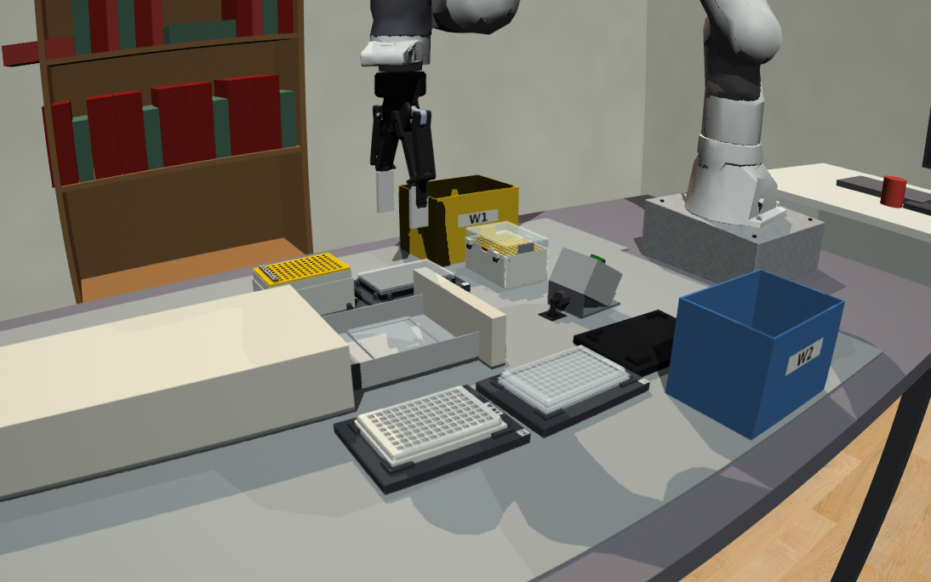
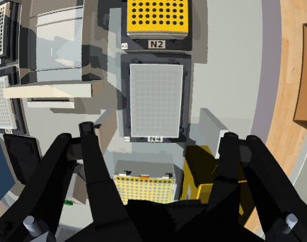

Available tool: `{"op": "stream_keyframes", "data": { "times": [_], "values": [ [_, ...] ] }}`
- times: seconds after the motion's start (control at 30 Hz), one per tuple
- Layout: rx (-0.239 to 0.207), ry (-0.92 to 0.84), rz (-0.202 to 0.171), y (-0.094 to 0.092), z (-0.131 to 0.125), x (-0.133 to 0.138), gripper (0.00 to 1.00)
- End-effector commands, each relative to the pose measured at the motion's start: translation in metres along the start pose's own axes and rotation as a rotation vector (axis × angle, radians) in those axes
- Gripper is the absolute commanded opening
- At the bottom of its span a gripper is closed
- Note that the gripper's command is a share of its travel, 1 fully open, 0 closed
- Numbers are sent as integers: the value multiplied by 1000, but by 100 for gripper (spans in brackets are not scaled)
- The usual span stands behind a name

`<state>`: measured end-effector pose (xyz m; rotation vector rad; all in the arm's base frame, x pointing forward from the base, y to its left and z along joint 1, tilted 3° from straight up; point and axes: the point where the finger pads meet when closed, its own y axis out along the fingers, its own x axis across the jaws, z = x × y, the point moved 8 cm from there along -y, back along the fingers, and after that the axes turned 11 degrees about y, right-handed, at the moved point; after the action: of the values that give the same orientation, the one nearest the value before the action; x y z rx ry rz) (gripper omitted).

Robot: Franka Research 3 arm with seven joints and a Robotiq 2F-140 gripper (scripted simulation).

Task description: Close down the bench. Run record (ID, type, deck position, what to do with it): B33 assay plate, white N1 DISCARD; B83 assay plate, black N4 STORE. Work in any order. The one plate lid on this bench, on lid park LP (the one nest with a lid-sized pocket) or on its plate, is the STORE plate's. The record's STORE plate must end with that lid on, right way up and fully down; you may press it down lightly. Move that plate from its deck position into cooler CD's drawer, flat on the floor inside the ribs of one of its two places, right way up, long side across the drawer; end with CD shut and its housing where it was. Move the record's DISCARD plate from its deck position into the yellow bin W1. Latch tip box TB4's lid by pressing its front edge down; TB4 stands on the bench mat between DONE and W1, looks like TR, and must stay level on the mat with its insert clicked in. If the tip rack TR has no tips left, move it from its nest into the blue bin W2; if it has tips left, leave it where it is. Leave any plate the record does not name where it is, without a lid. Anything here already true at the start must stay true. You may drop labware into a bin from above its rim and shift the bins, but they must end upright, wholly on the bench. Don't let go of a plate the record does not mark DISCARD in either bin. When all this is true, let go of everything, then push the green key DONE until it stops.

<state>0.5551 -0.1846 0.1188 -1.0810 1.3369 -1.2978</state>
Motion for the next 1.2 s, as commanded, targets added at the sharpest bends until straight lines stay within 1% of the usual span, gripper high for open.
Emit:
{"op": "stream_keyframes", "data": {
  "times": [0.0,0.17,0.63,1.17],
  "values": [
    [-8,-5,3,-5,-2,0,66],
    [-8,-5,3,-9,-2,0,66],
    [-8,-5,3,-27,-2,0,66],
    [-8,-5,3,-26,-2,-1,66]
  ]
}}
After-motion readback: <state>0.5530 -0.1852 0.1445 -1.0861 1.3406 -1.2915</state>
